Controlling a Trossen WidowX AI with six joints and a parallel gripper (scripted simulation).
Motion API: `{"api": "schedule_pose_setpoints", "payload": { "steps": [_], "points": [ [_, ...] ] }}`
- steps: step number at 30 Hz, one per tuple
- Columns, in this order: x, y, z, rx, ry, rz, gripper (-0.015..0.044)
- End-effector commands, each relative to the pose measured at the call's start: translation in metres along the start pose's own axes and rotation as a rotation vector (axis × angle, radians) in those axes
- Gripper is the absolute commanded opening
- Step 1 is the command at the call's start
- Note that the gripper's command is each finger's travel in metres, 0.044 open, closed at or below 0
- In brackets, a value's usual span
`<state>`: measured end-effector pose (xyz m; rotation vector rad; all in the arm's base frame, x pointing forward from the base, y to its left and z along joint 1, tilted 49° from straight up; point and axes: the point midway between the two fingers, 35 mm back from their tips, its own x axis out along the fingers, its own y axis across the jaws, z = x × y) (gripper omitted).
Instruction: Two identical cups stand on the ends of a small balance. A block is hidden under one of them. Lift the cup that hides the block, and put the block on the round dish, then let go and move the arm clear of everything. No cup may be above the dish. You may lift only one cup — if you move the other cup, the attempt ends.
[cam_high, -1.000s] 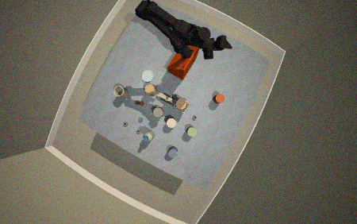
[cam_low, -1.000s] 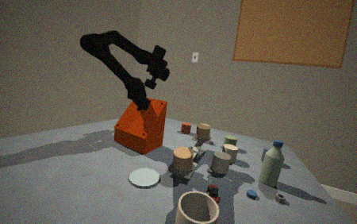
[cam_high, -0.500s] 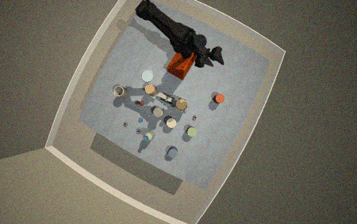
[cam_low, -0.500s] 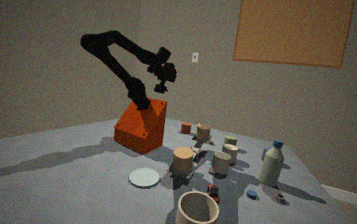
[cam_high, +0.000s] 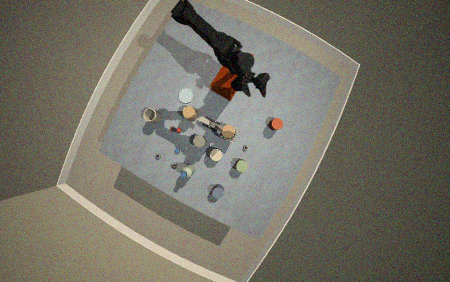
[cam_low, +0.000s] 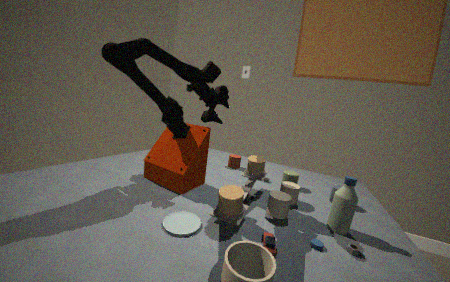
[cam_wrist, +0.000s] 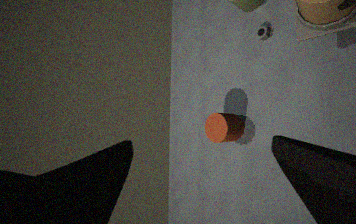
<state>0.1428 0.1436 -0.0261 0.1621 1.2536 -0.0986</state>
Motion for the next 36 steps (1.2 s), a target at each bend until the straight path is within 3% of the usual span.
{"api": "schedule_pose_setpoints", "payload": {
  "steps": [1,31,36],
  "points": [
    [-0.002,-0.011,0.016,-0.023,-0.067,-0.051,0.0440],
    [-0.044,-0.125,0.095,-0.459,-0.382,-0.776,0.0440],
    [-0.046,-0.127,0.096,-0.470,-0.385,-0.795,0.0440]
  ]
}}
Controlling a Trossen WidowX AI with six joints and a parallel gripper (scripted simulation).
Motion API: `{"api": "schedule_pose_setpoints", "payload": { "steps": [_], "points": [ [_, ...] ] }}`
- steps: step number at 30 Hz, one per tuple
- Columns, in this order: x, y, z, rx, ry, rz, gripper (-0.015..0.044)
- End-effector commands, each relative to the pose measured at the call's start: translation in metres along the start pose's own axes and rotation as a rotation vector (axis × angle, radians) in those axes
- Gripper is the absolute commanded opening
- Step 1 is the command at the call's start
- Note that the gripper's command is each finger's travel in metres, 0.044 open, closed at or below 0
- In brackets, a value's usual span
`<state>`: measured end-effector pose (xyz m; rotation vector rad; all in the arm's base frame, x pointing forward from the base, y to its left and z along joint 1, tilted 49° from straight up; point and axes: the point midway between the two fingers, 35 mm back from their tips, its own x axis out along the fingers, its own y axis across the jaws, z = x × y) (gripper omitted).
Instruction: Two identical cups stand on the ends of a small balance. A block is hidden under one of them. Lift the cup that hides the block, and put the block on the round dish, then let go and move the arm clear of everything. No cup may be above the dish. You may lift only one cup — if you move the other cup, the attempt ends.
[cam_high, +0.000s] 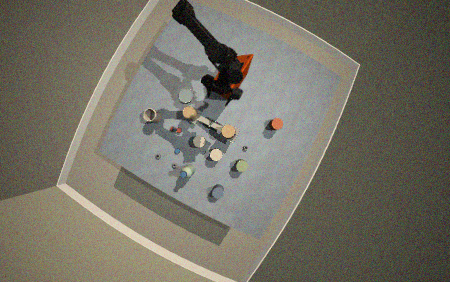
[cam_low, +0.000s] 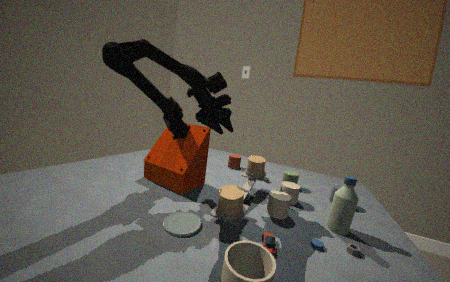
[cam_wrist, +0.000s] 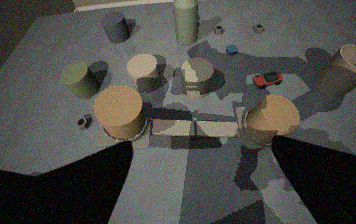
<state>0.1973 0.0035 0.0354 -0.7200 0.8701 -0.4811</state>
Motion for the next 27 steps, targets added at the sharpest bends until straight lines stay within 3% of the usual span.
{"api": "schedule_pose_setpoints", "payload": {
  "steps": [1,27],
  "points": [
    [0.001,-0.003,0.001,-0.008,-0.003,-0.017,0.0440],
    [0.063,-0.050,0.037,0.694,0.331,-0.192,0.0440]
  ]
}}
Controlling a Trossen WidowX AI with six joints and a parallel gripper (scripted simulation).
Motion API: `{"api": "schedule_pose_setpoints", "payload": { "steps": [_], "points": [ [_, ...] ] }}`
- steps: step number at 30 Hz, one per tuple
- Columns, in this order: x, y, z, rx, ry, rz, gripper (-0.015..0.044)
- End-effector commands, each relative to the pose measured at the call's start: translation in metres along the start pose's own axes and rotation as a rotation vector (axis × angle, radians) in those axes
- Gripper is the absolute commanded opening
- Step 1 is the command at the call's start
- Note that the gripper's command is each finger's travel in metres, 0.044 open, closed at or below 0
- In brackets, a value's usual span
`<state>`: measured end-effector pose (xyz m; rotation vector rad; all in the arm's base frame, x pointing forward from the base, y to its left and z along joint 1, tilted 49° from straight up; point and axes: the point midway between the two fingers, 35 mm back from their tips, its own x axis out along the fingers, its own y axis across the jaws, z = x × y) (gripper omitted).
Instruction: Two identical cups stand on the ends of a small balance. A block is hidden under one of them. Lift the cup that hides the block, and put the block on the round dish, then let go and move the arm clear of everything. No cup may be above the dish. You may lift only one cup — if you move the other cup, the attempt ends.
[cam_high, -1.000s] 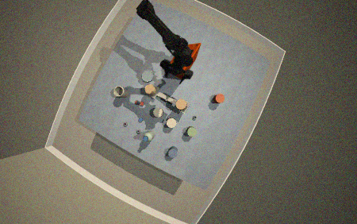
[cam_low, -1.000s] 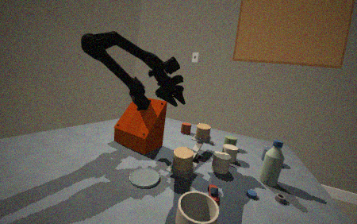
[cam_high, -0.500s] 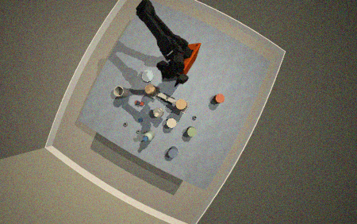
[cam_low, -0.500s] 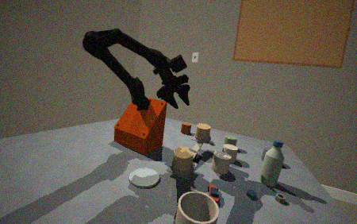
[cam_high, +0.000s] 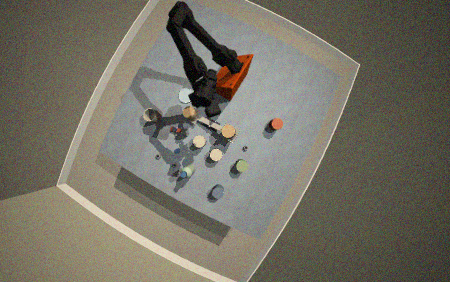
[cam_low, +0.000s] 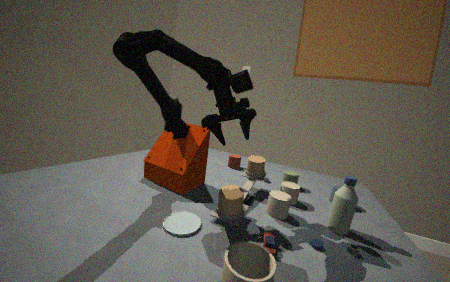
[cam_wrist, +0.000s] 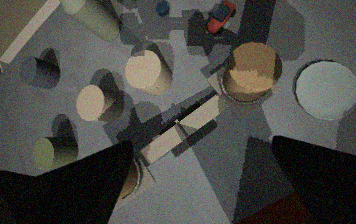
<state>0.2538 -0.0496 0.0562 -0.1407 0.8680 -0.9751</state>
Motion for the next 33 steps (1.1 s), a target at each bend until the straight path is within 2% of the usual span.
{"api": "schedule_pose_setpoints", "payload": {
  "steps": [1,27,33],
  "points": [
    [0.010,-0.002,0.008,0.096,0.043,-0.036,0.0440],
    [0.102,-0.063,0.066,0.861,0.227,-0.376,0.0440],
    [0.109,-0.068,0.067,0.901,0.232,-0.397,0.0440]
  ]
}}
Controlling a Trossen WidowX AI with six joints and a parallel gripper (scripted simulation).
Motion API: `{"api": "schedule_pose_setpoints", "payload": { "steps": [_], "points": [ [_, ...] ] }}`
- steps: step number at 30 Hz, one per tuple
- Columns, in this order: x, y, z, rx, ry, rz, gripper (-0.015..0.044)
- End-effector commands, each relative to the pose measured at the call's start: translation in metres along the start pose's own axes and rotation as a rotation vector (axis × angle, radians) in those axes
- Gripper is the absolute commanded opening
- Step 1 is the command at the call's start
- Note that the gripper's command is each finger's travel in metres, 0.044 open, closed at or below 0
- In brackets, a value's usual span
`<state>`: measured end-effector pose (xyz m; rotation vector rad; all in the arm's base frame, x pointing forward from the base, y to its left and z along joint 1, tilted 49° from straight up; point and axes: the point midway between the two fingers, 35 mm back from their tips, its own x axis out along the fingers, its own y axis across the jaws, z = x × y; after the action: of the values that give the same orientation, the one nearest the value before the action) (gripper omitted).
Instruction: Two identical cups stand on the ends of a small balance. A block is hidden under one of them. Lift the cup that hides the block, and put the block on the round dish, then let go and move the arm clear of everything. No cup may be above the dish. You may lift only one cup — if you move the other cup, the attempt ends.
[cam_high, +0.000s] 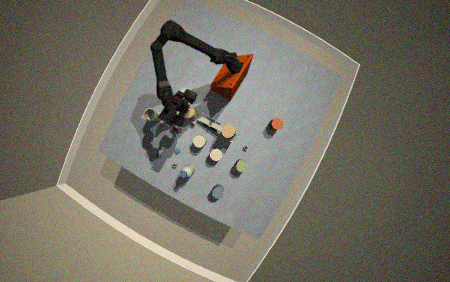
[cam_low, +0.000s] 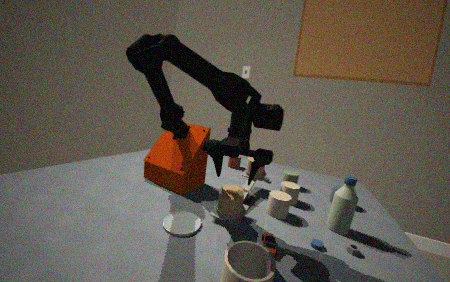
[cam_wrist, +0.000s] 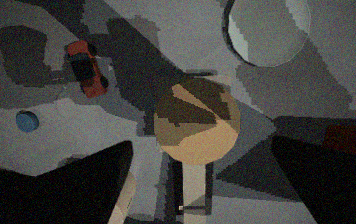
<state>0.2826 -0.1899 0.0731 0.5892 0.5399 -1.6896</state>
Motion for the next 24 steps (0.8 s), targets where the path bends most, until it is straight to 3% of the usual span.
{"api": "schedule_pose_setpoints", "payload": {
  "steps": [1,24],
  "points": [
    [0.006,0.001,-0.002,0.007,0.008,-0.006,0.0440],
    [0.045,0.002,-0.003,0.007,0.010,-0.006,0.0440]
  ]
}}
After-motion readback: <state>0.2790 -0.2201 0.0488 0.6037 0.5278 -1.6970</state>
